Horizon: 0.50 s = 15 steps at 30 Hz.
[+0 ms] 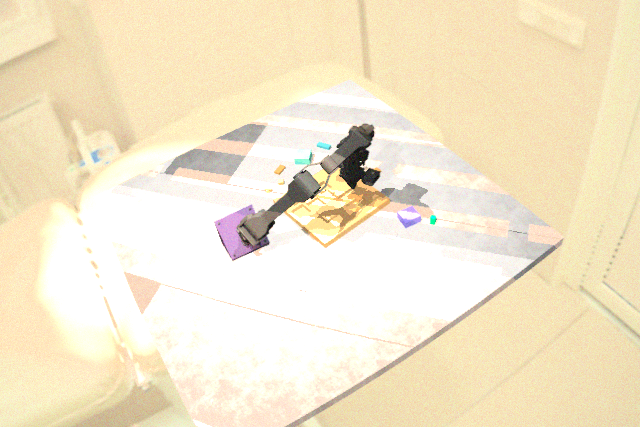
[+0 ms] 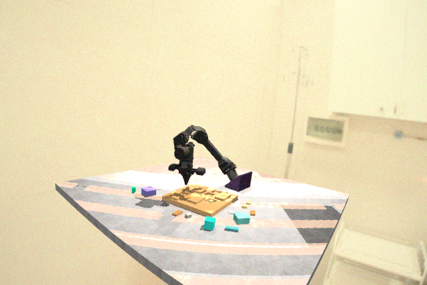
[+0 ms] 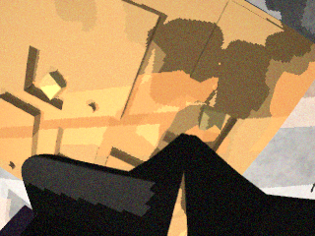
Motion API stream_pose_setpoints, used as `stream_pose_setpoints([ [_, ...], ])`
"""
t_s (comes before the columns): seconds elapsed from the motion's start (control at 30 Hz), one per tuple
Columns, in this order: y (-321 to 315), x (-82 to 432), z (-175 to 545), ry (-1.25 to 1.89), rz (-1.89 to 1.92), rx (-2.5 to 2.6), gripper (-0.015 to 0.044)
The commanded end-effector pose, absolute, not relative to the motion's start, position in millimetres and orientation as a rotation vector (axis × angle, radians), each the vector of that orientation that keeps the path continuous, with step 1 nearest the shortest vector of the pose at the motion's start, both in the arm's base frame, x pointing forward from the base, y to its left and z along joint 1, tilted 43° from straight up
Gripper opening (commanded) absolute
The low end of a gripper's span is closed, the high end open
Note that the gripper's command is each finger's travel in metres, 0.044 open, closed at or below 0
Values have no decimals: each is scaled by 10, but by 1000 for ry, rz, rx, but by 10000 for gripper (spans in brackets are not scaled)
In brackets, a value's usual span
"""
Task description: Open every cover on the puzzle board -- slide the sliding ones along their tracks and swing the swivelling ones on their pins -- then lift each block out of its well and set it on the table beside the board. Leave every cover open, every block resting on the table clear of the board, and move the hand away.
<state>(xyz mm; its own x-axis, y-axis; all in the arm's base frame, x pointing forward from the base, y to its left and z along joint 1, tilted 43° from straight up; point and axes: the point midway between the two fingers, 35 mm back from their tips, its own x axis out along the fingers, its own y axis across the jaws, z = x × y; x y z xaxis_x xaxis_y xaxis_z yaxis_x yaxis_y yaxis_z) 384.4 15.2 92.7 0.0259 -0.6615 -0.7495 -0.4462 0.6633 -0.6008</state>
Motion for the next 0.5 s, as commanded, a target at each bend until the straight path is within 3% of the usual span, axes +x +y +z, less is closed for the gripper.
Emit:
stream_pose_setpoints([
  [0.0,2,3895,1090,1592,-247,-921,0],
  [0.47,-241,3900,857,1591,-249,-921,0],
])
